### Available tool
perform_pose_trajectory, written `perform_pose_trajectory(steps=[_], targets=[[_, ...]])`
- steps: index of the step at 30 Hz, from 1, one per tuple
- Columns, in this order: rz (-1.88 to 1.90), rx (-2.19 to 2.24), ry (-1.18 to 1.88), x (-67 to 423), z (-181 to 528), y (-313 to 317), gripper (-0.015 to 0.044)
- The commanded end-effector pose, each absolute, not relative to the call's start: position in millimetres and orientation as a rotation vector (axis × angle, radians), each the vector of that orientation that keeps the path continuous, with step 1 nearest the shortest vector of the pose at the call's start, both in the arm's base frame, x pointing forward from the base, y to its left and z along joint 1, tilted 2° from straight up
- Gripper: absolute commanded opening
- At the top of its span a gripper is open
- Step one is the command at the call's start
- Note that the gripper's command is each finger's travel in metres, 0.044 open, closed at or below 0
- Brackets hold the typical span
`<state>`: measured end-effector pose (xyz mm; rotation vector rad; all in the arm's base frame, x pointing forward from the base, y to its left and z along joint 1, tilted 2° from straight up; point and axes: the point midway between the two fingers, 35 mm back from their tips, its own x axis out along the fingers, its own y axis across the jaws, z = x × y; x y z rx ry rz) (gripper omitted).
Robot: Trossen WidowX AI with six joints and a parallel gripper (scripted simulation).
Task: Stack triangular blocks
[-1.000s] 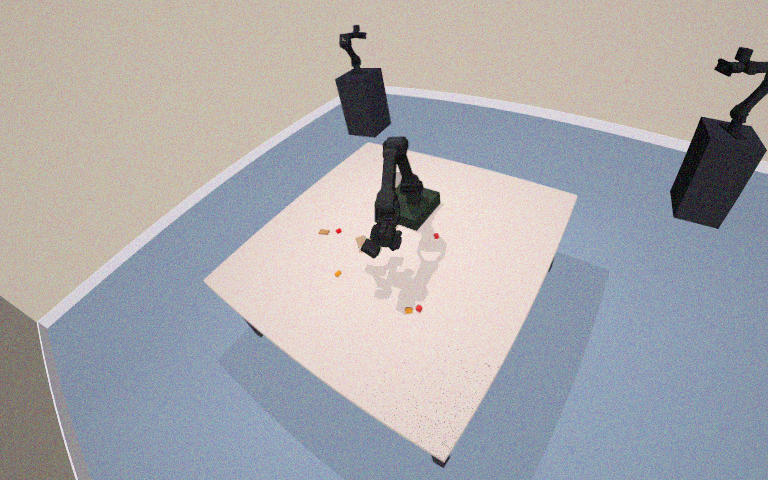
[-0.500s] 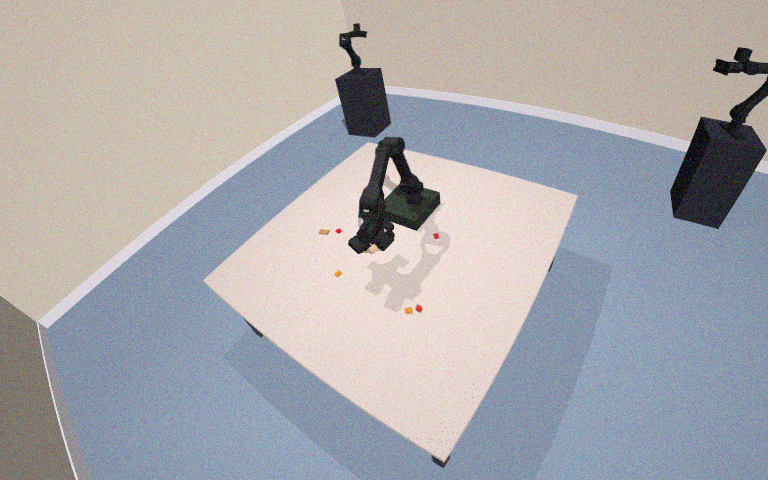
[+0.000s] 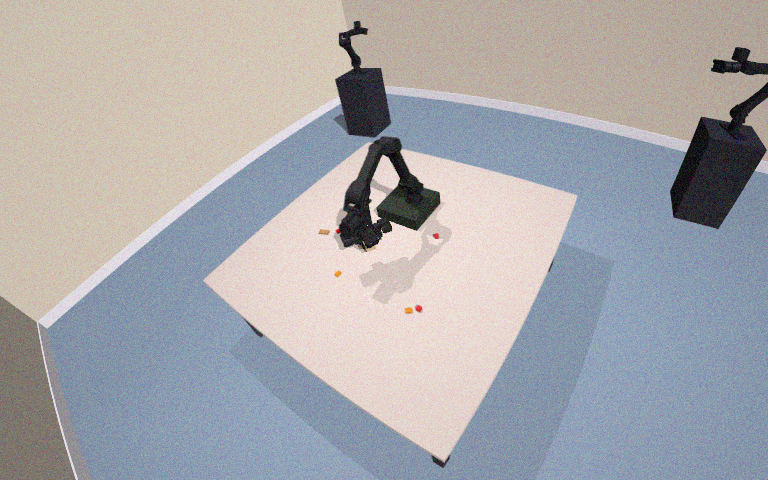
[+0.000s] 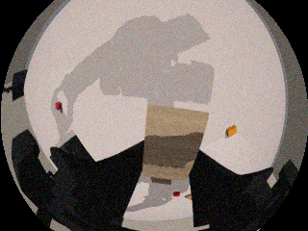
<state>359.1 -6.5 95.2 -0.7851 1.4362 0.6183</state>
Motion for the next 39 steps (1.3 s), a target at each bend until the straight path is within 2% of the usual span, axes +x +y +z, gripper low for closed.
perform_pose_trajectory(steps=[1,8,16,39], targets=[[0.588,-0.659,1.421,363,102,-7,0.0000],[0.583,-0.635,1.420,362,104,-10,0.0000],[0.582,-0.637,1.423,348,113,-45,0.0000],[0.578,-0.643,1.433,284,136,-131,0.0000]])
